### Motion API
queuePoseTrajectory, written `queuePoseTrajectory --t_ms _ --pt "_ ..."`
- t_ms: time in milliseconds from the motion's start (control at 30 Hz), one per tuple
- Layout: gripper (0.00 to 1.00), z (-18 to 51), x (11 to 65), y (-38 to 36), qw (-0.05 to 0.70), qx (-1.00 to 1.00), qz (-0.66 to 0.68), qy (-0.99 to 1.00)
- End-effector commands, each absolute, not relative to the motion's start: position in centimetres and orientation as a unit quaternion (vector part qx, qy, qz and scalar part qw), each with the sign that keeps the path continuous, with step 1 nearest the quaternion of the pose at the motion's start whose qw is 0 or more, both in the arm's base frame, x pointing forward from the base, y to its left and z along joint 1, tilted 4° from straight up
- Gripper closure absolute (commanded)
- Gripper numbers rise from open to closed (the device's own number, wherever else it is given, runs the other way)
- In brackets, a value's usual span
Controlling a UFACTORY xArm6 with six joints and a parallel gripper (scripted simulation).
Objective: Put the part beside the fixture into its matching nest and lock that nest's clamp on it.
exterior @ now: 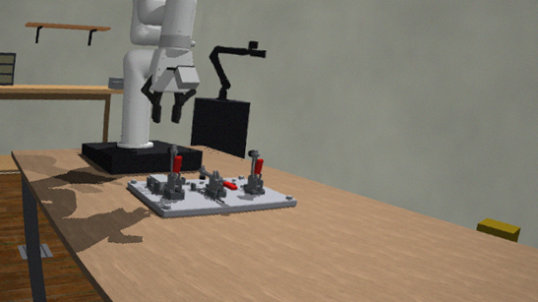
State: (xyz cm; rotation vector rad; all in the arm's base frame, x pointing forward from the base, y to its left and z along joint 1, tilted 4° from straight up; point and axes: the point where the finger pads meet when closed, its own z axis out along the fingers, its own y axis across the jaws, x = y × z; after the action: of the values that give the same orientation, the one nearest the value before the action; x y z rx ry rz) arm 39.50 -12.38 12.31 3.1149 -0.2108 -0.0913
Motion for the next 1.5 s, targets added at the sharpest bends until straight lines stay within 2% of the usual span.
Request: queuePoseTrajectory --t_ms 0,400,1133,1467 --pt "0.53 14.5 39.6 -12.3 0.009 0.997 -0.030 -0.068" --pt "0.53 14.7 40.1 -12.4 0.009 0.997 -0.030 -0.068" --pt "0.53 14.3 46.7 -13.3 0.009 0.997 -0.030 -0.068" --pt "0.53 14.2 47.5 -13.4 0.009 0.997 -0.030 -0.068"
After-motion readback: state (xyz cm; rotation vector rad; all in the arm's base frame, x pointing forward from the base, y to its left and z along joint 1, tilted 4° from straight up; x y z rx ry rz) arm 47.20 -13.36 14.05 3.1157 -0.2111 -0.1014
